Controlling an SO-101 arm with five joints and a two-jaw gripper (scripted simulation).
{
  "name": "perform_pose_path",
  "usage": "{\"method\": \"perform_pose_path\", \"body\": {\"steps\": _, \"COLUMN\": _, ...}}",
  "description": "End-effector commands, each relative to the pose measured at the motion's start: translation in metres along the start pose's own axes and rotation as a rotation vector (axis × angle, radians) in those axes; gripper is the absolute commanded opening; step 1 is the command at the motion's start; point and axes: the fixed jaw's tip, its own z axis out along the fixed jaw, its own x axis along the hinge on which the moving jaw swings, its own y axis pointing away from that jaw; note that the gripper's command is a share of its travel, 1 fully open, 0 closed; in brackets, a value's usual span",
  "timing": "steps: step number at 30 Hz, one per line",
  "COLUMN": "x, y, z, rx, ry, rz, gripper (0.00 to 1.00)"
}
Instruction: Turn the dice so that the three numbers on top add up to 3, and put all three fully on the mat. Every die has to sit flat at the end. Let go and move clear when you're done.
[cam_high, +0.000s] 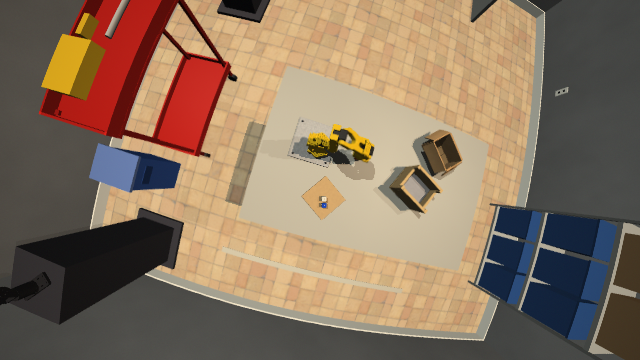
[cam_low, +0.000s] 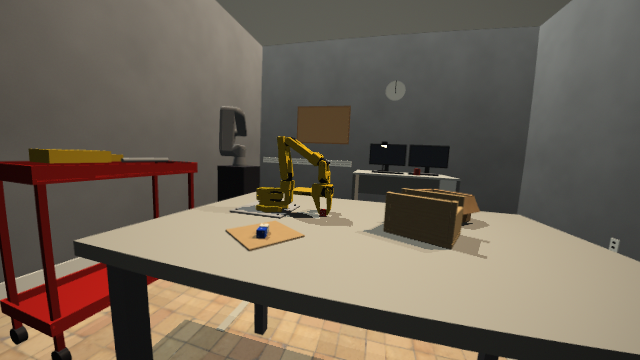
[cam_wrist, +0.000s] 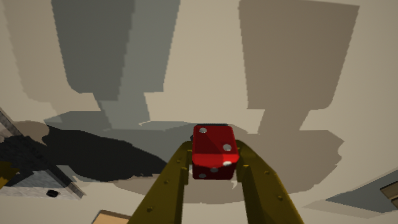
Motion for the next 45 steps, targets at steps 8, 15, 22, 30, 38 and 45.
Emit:
{"method": "perform_pose_path", "body": {"steps": 8, "x": -0.0019, "y": 0.0035, "z": 0.0038, "rx": -0.017, "ry": -0.002, "rz": -0.009, "gripper": 0.0}}
{"method": "perform_pose_path", "body": {"steps": 15, "x": -0.0019, "y": 0.0035, "z": 0.0038, "rx": -0.017, "ry": -0.002, "rz": -0.009, "gripper": 0.06}}
{"method": "perform_pose_path", "body": {"steps": 22, "x": -0.0019, "y": 0.0035, "z": 0.0038, "rx": -0.017, "ry": -0.002, "rz": -0.009, "gripper": 0.11}}
{"method": "perform_pose_path", "body": {"steps": 30, "x": -0.0019, "y": 0.0034, "z": 0.0039, "rx": -0.017, "ry": -0.002, "rz": -0.009, "gripper": 0.12}}
{"method": "perform_pose_path", "body": {"steps": 38, "x": -0.0019, "y": 0.0034, "z": 0.0039, "rx": -0.017, "ry": -0.002, "rz": -0.009, "gripper": 0.19}}
{"method": "perform_pose_path", "body": {"steps": 45, "x": -0.0019, "y": 0.0035, "z": 0.0039, "rx": -0.017, "ry": -0.002, "rz": -0.009, "gripper": 0.24}}
